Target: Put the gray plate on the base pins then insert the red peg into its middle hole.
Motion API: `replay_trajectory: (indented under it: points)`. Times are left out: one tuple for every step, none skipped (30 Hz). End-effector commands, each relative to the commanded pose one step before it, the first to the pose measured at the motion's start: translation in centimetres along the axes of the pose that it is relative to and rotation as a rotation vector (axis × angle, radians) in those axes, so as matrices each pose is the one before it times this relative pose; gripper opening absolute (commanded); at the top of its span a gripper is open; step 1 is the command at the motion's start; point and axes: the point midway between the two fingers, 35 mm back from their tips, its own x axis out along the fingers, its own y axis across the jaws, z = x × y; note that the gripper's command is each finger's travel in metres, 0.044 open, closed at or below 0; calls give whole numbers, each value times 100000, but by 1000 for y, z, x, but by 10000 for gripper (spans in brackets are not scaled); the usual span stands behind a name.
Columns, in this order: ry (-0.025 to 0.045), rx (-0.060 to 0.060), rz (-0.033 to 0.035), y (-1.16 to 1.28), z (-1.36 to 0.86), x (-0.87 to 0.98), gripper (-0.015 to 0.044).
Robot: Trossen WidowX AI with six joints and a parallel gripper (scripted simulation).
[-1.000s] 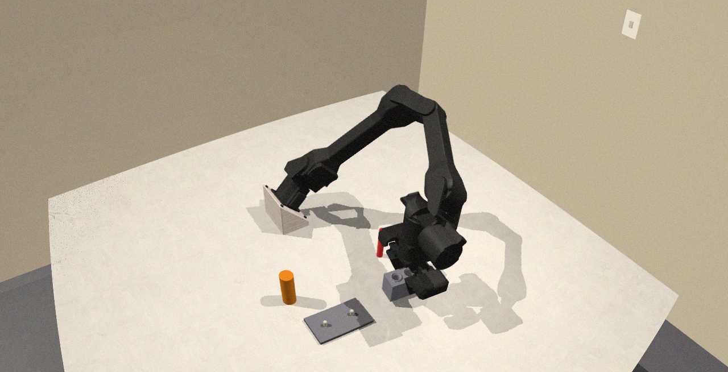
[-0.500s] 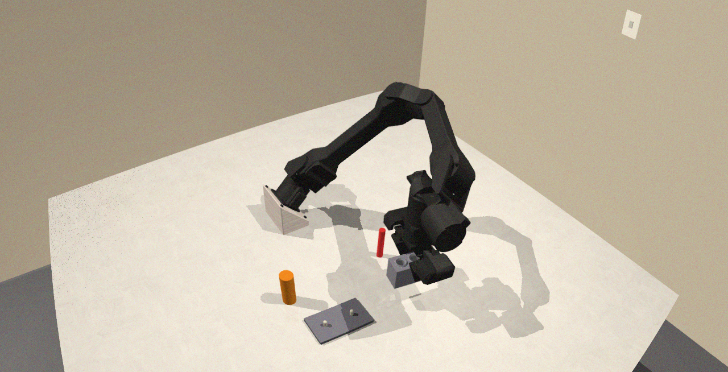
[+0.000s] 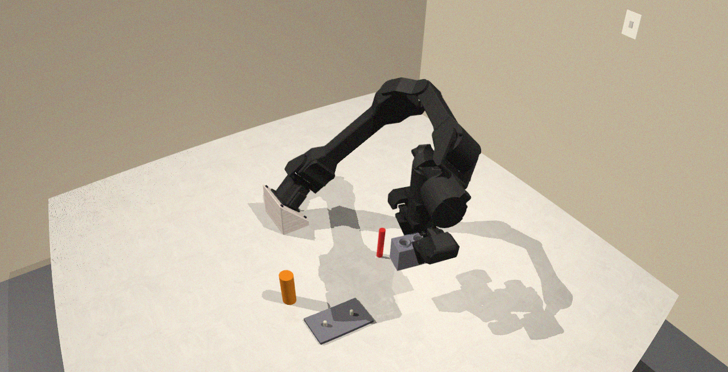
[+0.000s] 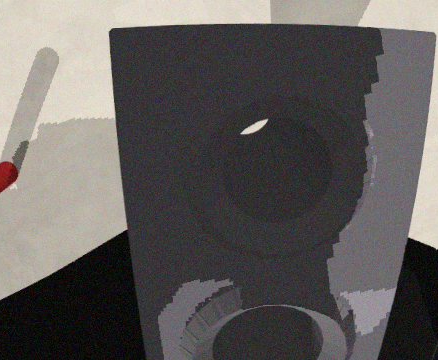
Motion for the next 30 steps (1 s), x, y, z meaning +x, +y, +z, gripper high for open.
replay_trajectory:
  points:
    - [50, 949, -682, 116, -6, -1523, 0]
    - [-59, 320, -82, 53, 19, -320, 0]
    - [-50, 262, -66, 46, 16, -262, 0]
    - [-31, 157, -40, 29, 10, -157, 0]
    - [-10, 52, -13, 10, 3, -52, 0]
    - [11, -71, 7, -23, -46, 20, 0]
    - [32, -212, 22, -70, -137, 61, 0]
    - [53, -353, 38, -115, -229, 102, 0]
    - [62, -424, 46, -134, -276, 122, 0]
    - [61, -424, 48, -130, -277, 123, 0]
    - [60, -424, 49, -126, -279, 124, 0]
    - [59, -424, 50, -122, -280, 125, 0]
    - [58, -424, 51, -118, -281, 125, 0]
    - [56, -424, 52, -114, -282, 126, 0]
    - [55, -424, 53, -110, -283, 127, 0]
    - [54, -425, 53, -107, -284, 128, 0]
    - [53, -425, 54, -103, -285, 128, 0]
    - [51, -425, 55, -99, -286, 129, 0]
    - [50, -425, 56, -95, -286, 130, 0]
    - [49, -425, 57, -91, -287, 130, 0]
    - [48, -425, 58, -87, -288, 131, 0]
    - [46, -426, 59, -83, -288, 132, 0]
    - [45, -426, 60, -79, -289, 133, 0]
    - [44, -426, 61, -75, -289, 133, 0]
    - [42, -426, 61, -71, -289, 134, 0]
    - [50, -392, 52, -65, -288, 130, 0]
    - [48, -393, 52, -62, -288, 131, 0]
    - [47, -393, 53, -58, -288, 132, 0]
    - [46, -393, 54, -54, -288, 132, 0]
    - [45, -393, 55, -50, -288, 133, 0]
